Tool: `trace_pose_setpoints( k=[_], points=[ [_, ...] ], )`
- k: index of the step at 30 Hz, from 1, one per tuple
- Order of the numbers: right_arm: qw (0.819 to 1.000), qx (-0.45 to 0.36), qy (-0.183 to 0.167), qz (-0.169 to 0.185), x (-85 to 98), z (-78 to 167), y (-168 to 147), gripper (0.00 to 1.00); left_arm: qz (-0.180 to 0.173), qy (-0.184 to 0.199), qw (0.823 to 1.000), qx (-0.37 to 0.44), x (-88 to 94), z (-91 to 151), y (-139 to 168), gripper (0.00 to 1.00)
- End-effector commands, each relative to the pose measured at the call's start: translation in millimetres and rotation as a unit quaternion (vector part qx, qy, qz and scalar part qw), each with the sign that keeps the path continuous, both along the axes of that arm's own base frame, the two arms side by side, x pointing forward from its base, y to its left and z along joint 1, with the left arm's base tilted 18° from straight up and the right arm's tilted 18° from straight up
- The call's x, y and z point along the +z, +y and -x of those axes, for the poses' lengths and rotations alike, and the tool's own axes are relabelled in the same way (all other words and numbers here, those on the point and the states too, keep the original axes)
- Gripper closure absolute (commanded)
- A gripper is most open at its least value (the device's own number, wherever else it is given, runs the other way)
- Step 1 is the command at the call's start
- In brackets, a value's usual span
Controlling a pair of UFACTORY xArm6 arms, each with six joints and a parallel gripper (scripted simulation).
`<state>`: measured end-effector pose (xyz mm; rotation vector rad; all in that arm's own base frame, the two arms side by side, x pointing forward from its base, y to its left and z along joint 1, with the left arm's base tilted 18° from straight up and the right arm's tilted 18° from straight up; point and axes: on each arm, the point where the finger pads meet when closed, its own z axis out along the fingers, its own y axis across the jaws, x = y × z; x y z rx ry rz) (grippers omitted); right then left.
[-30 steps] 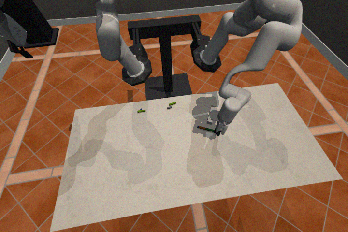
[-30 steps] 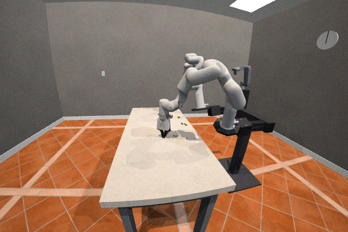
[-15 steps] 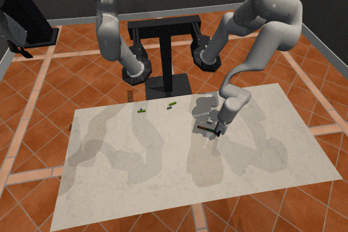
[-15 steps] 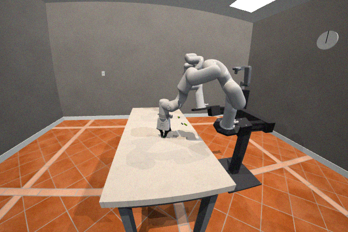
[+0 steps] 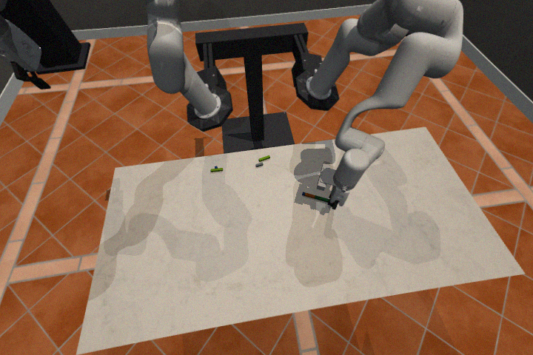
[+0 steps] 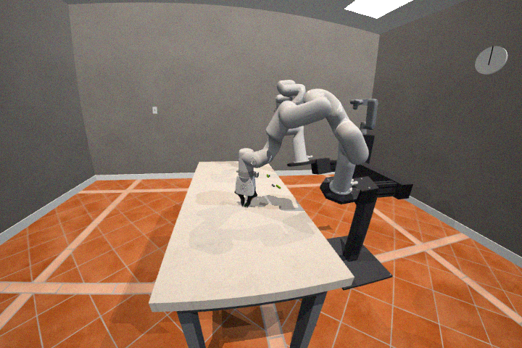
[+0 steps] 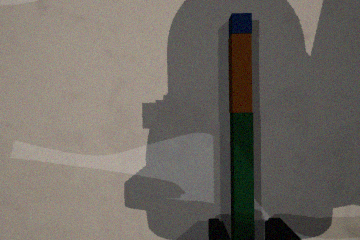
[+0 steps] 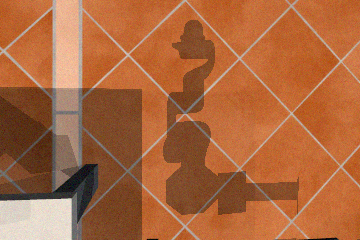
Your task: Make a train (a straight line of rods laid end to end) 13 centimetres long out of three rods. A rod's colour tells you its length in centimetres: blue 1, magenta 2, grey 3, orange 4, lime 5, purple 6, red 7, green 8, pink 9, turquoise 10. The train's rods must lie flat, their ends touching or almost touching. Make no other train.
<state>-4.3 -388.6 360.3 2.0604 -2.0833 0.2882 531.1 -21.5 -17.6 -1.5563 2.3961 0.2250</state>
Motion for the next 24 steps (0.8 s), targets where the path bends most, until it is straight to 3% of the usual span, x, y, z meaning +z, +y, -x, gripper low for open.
trace_pose_setpoints(
  k=[1, 7, 19, 24],
  points=[
    [1.0, 0.0, 0.0, 0.002, 1.5, 0, 0, 0.0, 0.0, -0.002, 1.0, 0.0, 4.4, -1, -1, 0.74],
    [1.0, 0.0, 0.0, 0.002, 1.5, 0, 0, 0.0, 0.0, -0.002, 1.0, 0.0, 14.7, 0, -4, 0.74],
    [1.0, 0.0, 0.0, 0.002, 1.5, 0, 0, 0.0, 0.001, -0.003, 1.0, 0.0, 72.1, 9, -21, 0.74],
    [1.0, 0.0, 0.0, 0.002, 1.5, 0, 0, 0.0, 0.001, -0.003, 1.0, 0.0, 81.8, 10, -24, 0.74]
  ],
)
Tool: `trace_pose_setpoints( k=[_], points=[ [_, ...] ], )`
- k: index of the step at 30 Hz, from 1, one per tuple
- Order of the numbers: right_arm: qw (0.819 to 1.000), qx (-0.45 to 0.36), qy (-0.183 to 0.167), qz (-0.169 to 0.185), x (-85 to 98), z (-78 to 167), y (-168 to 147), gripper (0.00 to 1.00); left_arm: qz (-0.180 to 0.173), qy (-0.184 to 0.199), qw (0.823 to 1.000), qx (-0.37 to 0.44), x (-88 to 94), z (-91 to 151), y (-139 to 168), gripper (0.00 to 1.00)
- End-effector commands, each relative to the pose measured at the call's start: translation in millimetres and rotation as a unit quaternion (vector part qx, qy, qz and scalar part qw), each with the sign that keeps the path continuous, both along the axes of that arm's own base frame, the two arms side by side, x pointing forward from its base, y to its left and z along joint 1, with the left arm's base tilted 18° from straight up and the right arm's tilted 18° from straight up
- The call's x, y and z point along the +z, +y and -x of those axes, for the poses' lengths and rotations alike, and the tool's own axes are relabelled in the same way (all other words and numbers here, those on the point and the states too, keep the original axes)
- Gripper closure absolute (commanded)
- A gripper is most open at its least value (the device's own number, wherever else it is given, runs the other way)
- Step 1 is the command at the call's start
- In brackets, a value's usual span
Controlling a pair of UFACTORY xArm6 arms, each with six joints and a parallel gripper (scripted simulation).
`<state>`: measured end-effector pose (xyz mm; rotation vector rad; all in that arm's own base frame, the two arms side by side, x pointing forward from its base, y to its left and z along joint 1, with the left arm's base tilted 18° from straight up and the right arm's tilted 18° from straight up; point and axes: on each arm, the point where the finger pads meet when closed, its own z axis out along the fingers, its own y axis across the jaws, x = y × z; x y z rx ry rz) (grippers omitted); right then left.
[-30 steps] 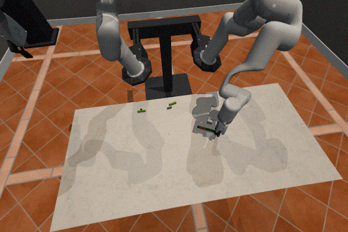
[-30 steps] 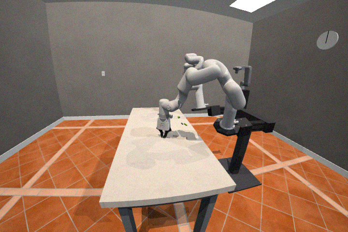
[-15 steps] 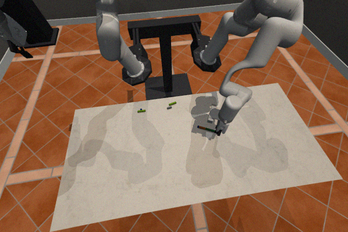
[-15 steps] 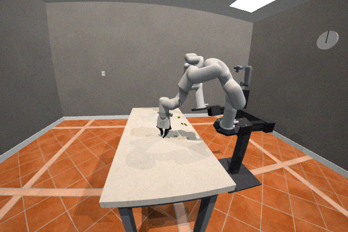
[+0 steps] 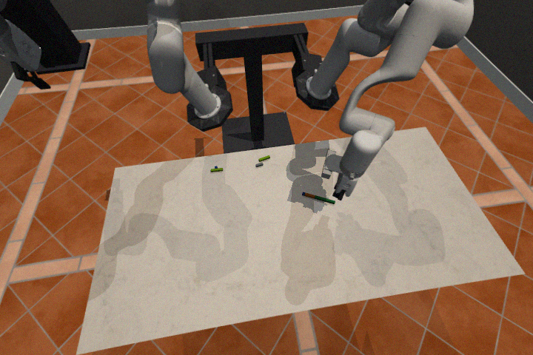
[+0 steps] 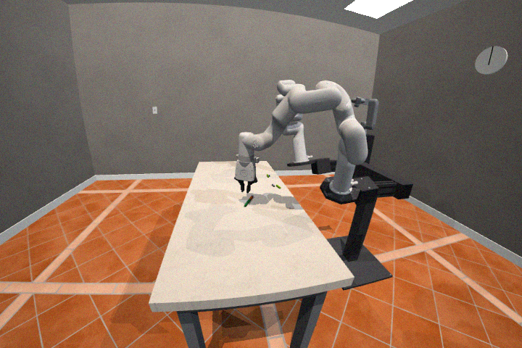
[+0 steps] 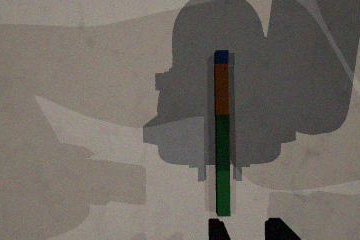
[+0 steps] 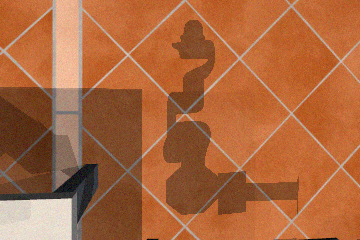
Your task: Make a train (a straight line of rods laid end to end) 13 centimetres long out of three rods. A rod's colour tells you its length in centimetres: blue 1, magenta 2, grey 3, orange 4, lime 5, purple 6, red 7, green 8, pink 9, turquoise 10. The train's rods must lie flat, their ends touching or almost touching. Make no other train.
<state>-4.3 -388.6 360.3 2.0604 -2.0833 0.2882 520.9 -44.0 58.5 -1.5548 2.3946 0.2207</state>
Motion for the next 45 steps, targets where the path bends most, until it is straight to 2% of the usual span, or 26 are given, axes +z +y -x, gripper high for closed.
trace_pose_setpoints(
  k=[1, 6, 7, 34, 38, 45],
  points=[
    [1.0, 0.0, 0.0, 0.002, 1.5, 0, 0, 0.0, 0.0, -0.001, 1.0, 0.0, 7.9, 1, -2, 0.74],
    [1.0, 0.0, 0.0, 0.002, 1.5, 0, 0, 0.0, 0.0, -0.001, 1.0, 0.0, 11.2, 1, -3, 0.74],
    [1.0, 0.0, 0.0, 0.002, 1.5, 0, 0, 0.0, 0.0, -0.001, 1.0, 0.0, 11.2, 1, -3, 0.0],
    [1.0, 0.0, 0.0, 0.002, 1.5, 0, 0, 0.0, 0.0, -0.001, 1.0, 0.0, 16.1, 2, -4, 0.0],
    [1.0, 0.0, 0.0, 0.002, 1.5, 0, 0, 0.0, 0.0, -0.001, 1.0, 0.0, 28.9, 4, -8, 0.0],
    [1.0, 0.0, 0.0, 0.002, 1.5, 0, 0, 0.0, 0.0, -0.001, 1.0, 0.0, 62.2, 9, -18, 0.0]
  ],
)
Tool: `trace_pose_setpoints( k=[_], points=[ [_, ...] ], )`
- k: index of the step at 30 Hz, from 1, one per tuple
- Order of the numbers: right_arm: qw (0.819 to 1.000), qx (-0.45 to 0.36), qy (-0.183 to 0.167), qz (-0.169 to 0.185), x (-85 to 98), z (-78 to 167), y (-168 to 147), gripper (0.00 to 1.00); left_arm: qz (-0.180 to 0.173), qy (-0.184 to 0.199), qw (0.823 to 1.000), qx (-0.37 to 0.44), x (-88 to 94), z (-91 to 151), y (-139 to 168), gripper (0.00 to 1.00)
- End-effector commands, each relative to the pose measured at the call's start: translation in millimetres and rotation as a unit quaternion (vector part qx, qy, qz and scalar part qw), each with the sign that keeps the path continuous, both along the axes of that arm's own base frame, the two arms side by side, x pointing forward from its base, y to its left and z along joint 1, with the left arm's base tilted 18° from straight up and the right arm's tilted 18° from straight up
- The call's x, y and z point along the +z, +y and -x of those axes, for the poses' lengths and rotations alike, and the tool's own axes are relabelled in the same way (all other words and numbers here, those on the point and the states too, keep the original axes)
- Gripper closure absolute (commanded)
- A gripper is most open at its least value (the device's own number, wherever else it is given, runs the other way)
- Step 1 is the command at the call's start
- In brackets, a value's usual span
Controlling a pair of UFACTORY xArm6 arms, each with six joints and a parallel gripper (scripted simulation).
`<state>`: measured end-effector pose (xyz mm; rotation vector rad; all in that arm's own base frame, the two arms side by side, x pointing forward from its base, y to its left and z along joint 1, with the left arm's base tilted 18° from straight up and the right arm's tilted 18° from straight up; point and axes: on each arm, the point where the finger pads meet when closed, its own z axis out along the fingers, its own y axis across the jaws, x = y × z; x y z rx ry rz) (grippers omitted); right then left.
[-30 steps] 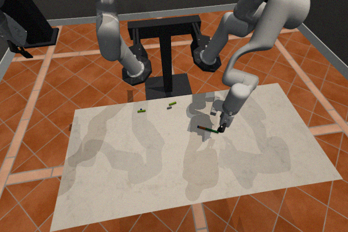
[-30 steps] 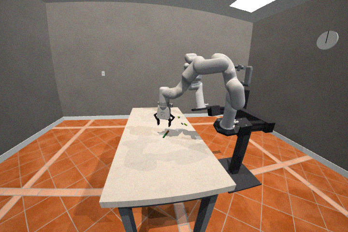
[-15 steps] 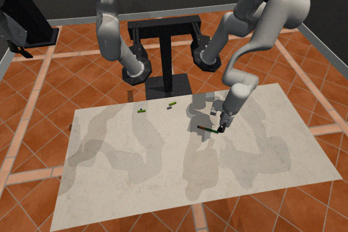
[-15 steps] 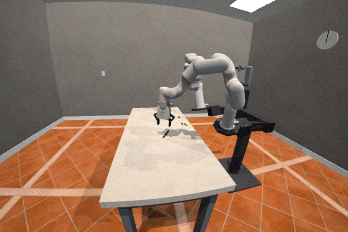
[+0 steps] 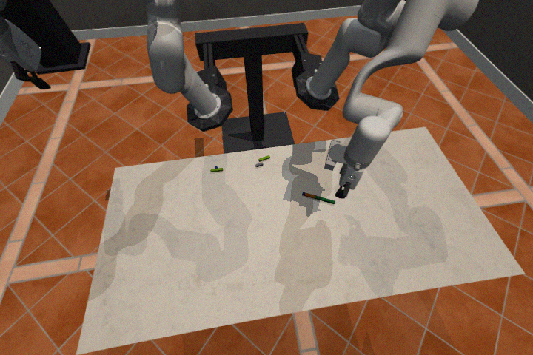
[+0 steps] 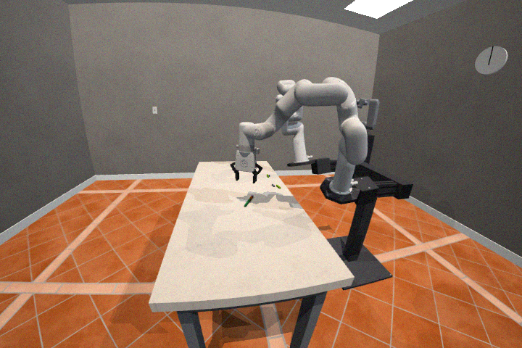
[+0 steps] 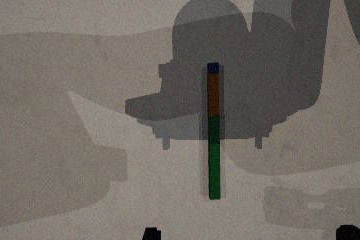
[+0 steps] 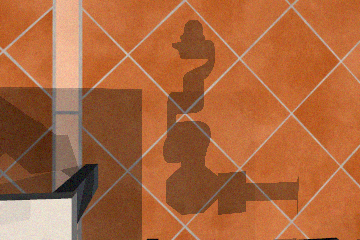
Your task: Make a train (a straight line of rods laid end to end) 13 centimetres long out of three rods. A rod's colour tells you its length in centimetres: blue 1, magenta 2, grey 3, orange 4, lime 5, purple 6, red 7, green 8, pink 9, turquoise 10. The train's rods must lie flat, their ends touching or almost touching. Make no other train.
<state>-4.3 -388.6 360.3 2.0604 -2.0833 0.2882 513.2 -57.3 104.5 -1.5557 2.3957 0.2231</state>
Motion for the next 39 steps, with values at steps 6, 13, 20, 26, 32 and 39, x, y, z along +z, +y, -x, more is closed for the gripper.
trace_pose_setpoints(
  k=[6, 13, 20, 26, 32, 39],
  points=[
    [1.0, 0.0, 0.0, 0.002, 1.5, 0, 0, 0.0, 0.0, -0.002, 1.0, 0.0, 32.7, 4, -9, 0.0],
    [1.0, 0.0, 0.0, 0.002, 1.5, 0, 0, 0.0, 0.0, -0.002, 1.0, 0.0, 44.8, 6, -13, 0.0],
    [1.0, 0.0, 0.0, 0.002, 1.5, 0, 0, 0.0, 0.0, -0.002, 1.0, 0.0, 45.0, 6, -13, 0.0],
    [1.0, 0.0, 0.0, 0.002, 1.5, 0, 0, 0.0, 0.0, -0.002, 1.0, 0.0, 45.0, 6, -13, 0.0],
    [1.0, 0.0, 0.0, 0.002, 1.5, 0, 0, 0.0, 0.0, -0.002, 1.0, 0.0, 45.0, 6, -13, 0.0],
    [1.0, 0.0, 0.0, 0.002, 1.5, 0, 0, 0.0, 0.0, -0.002, 1.0, 0.0, 45.0, 6, -13, 0.0]
  ],
)
